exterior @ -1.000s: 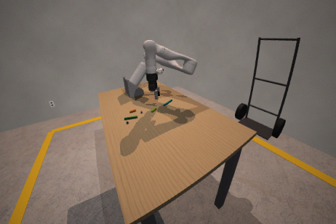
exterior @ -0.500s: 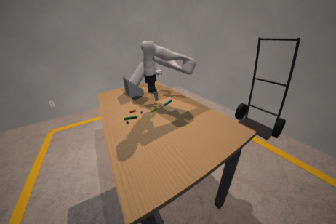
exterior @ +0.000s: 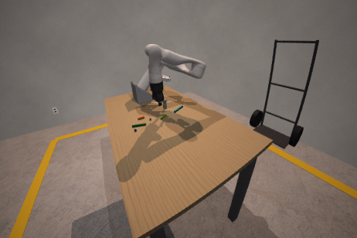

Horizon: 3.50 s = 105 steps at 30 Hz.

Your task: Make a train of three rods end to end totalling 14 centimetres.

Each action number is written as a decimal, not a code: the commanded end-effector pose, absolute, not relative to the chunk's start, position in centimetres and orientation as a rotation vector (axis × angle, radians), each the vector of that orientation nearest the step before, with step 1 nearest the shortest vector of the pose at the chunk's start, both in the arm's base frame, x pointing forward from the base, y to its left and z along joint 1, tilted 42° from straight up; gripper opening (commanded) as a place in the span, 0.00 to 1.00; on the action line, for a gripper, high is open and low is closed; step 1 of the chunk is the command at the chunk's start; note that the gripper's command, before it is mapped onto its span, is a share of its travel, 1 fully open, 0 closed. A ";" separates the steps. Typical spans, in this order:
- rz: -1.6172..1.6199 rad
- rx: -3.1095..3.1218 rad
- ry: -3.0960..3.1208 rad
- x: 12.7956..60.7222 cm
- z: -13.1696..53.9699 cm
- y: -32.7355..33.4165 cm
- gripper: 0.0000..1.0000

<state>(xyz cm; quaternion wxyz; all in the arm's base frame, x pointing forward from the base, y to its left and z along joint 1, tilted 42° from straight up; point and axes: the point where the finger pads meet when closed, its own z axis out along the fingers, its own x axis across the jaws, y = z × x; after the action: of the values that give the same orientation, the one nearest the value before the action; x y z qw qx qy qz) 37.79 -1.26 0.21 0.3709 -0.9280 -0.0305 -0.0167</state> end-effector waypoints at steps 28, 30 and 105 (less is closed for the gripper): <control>-0.560 -2.058 -1.351 41.0 -7.3 -10.9 1.00; -0.595 -2.021 -1.431 41.3 -7.9 -11.7 1.00; -0.826 -1.691 -1.995 43.6 -12.1 -18.2 0.54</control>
<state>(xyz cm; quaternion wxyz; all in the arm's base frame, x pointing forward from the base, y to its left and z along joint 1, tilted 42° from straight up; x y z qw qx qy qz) 43.61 -18.12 -12.23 0.2024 -0.6061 -0.7112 -0.2931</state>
